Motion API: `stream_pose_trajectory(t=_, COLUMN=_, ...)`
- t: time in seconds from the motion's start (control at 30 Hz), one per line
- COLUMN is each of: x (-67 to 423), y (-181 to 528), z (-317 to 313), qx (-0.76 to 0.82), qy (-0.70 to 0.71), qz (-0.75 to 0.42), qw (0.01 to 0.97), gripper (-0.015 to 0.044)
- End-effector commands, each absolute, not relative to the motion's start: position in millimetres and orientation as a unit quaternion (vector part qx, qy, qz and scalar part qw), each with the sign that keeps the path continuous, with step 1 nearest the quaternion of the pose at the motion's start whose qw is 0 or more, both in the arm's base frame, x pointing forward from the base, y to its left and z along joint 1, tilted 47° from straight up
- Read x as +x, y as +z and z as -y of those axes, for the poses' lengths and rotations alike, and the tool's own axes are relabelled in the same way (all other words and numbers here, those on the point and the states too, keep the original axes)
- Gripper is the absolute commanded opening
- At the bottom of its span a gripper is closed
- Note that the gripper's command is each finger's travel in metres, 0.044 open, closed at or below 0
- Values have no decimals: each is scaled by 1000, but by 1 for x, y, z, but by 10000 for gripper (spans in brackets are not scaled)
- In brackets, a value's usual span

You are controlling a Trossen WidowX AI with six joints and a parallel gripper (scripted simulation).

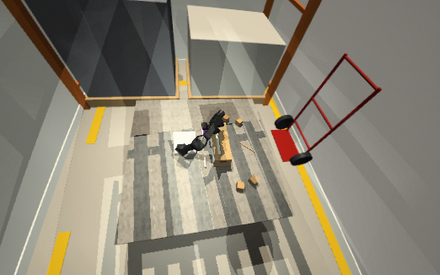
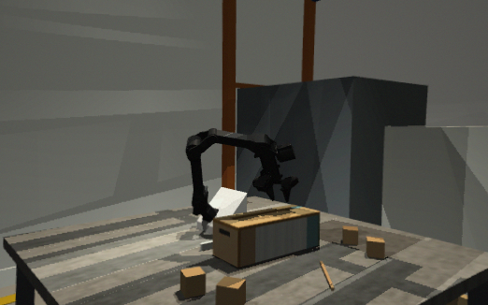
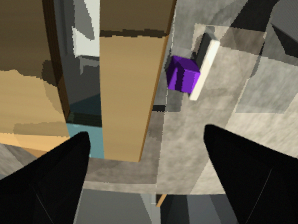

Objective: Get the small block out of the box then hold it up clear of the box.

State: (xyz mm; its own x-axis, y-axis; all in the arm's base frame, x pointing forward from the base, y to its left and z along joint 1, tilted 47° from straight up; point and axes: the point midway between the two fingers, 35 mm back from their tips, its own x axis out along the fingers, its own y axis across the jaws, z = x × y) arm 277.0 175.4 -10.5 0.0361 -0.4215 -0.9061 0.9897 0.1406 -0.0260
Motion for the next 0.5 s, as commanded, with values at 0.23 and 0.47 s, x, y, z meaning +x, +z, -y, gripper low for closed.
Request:
stream_pose_trajectory(t=0.23, x=267, y=-20, z=-189, qx=-56, qy=-291, qz=-605, qw=739, gripper=285)
stream_pose_trajectory(t=0.47, x=258, y=-25, z=-195, qx=-356, qy=-68, qz=-648, qw=670, gripper=285)
